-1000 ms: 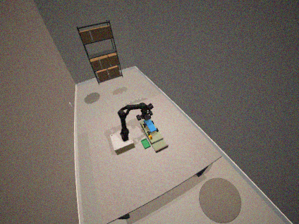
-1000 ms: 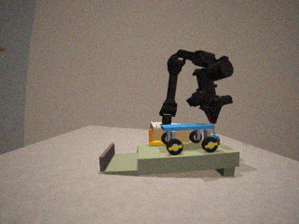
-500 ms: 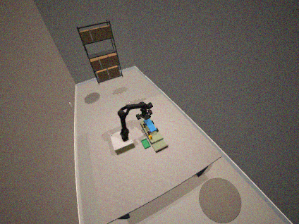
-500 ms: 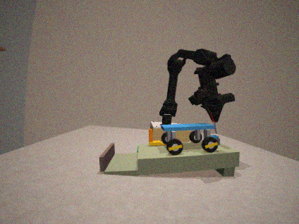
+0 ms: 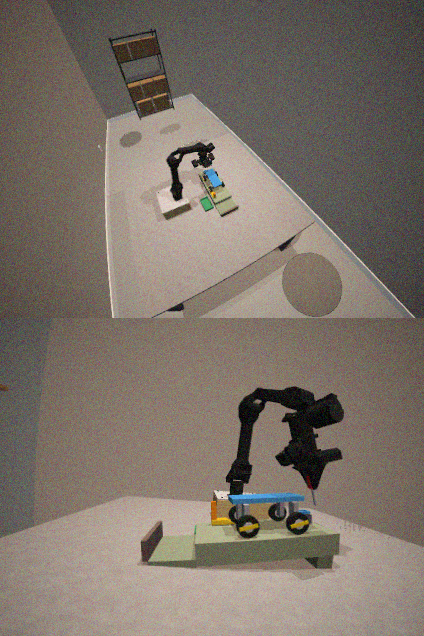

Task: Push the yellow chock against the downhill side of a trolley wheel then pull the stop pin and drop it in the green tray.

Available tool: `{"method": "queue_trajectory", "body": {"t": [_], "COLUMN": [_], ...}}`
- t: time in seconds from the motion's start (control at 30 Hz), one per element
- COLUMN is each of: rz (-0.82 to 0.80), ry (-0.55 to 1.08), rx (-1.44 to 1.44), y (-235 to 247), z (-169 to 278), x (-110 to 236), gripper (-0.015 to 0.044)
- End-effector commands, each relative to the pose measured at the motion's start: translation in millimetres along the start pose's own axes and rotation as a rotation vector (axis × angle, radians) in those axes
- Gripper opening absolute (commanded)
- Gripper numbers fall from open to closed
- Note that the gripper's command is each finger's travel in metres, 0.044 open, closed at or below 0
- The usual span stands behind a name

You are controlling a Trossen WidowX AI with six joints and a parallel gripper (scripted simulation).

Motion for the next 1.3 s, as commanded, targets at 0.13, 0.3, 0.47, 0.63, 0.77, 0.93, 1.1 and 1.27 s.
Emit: {"method": "queue_trajectory", "body": {"t": [0.13, 0.3, 0.47, 0.63, 0.77, 0.93, 1.1, 1.27], "rz": [0.003, 0.004, 0.006, 0.008, 0.008, 0.008, 0.008, 0.008], "ry": [-0.004, -0.004, -0.003, -0.003, -0.003, -0.005, -0.007, -0.009], "rx": [-0.004, -0.005, -0.006, -0.006, -0.006, -0.006, -0.006, -0.006], "y": [-23, -41, -60, -79, -82, -82, -83, -84], "z": [3, 5, 7, 10, 10, -2, -21, -40], "x": [-2, -4, -5, -5, -4, -3, -2, 0], "gripper": [0.0, 0.0, 0.0, 0.0, 0.0, 0.0, 0.0, 0.0]}}
Point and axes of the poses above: the point midway between the two fingers, 35 mm back from their tips, its own x axis back along the fingers, its own y axis across the jaws, z = x × y, the point moved 7 cm from there along x, back along the fingers, and after that the axes turned 7 degrees about x, right-handed, at the moved point
